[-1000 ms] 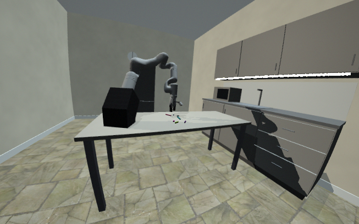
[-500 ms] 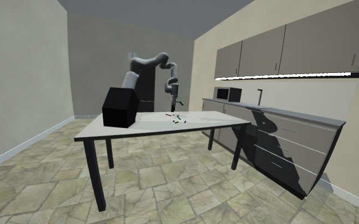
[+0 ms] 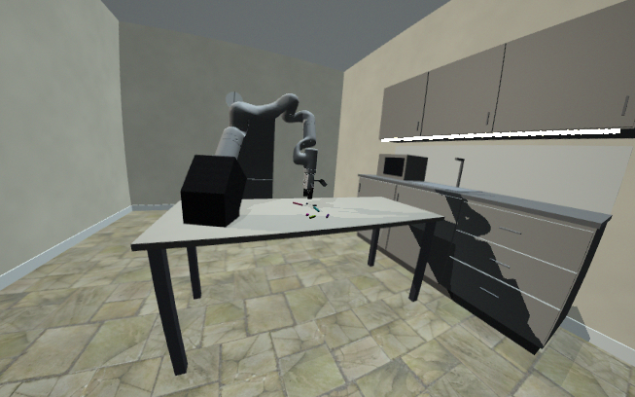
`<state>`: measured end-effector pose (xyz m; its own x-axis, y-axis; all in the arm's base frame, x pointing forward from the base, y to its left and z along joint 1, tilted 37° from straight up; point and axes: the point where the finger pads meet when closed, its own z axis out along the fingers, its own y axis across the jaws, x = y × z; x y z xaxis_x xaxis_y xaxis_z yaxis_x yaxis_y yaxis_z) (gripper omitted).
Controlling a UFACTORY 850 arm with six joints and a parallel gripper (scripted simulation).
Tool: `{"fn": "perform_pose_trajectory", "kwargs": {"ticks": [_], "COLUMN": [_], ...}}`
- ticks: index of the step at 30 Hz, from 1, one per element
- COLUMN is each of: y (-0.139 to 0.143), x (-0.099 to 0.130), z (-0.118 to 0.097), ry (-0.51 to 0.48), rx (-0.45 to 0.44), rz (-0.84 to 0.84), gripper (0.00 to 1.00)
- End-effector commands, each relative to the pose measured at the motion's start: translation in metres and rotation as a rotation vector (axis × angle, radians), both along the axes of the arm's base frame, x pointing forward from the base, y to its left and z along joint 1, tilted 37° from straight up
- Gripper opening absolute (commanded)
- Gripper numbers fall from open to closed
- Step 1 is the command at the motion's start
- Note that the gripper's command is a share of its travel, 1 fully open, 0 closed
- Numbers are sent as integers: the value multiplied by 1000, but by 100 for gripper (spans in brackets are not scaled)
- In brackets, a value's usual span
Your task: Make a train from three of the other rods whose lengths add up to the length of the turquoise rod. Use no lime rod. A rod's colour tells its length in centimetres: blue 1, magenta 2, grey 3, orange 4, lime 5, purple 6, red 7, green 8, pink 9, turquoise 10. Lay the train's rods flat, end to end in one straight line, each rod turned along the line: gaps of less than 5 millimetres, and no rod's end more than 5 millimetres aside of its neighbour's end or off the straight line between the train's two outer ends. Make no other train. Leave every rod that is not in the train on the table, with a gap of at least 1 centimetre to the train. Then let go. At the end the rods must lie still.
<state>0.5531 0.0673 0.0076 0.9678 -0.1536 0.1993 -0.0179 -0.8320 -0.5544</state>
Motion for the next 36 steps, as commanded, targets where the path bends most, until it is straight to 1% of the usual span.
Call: {"fn": "perform_pose_trajectory", "kwargs": {"ticks": [1,10,12,13,16,27,29,31,36], "y": [-3,-8,-8,-9,-11,-17,-17,-19,-22], "x": [3,8,8,10,11,17,17,19,21], "z": [0,-2,-2,-3,-3,-5,-5,-6,-7], "ry": [-105,-271,-271,-318,-359,-561,-561,-626,-702], "rx": [-41,-123,-123,-146,-166,-265,-265,-297,-335], "rz": [124,377,377,448,509,817,817,917,1033], "gripper": [100,100,100,100,100,100,100,100,100]}}
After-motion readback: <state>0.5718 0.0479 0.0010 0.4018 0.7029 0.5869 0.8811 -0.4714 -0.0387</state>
